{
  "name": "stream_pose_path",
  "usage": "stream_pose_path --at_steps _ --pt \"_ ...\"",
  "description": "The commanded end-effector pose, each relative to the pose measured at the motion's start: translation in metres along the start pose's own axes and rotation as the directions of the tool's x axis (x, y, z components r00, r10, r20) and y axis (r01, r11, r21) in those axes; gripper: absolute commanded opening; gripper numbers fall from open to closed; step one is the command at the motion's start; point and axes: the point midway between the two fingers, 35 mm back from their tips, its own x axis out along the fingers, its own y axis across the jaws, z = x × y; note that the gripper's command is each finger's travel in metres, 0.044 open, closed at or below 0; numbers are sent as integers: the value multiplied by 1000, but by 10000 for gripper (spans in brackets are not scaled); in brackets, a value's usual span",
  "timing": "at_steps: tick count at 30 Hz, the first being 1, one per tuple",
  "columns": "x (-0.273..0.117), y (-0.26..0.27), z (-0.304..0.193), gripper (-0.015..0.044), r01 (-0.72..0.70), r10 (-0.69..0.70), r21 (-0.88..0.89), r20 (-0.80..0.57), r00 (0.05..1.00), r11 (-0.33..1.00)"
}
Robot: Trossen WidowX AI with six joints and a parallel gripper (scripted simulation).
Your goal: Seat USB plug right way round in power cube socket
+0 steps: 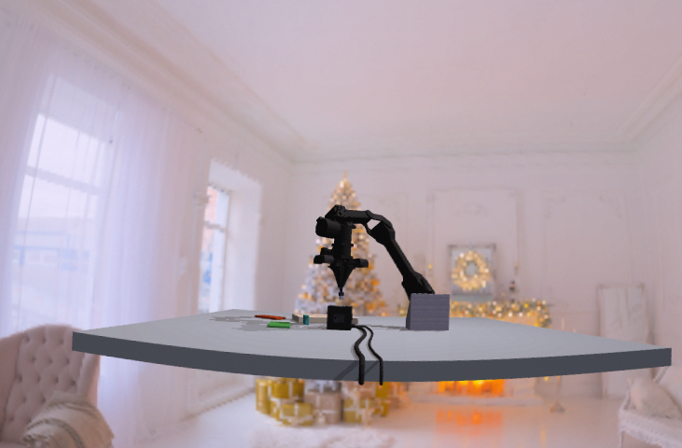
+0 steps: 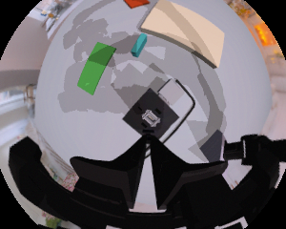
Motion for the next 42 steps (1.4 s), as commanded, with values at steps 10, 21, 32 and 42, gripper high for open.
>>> stream_pose_path --at_steps 10,21,32,42 --pt "0 0 0 0 0 0 324 0 1000 946" --pt "0 0 0 0 1 0 579 0 1000 815" --pt "0 0 0 0 1 0 611 0 1000 792" --pt "1 0 0 0 0 -2 609 3 1000 793"
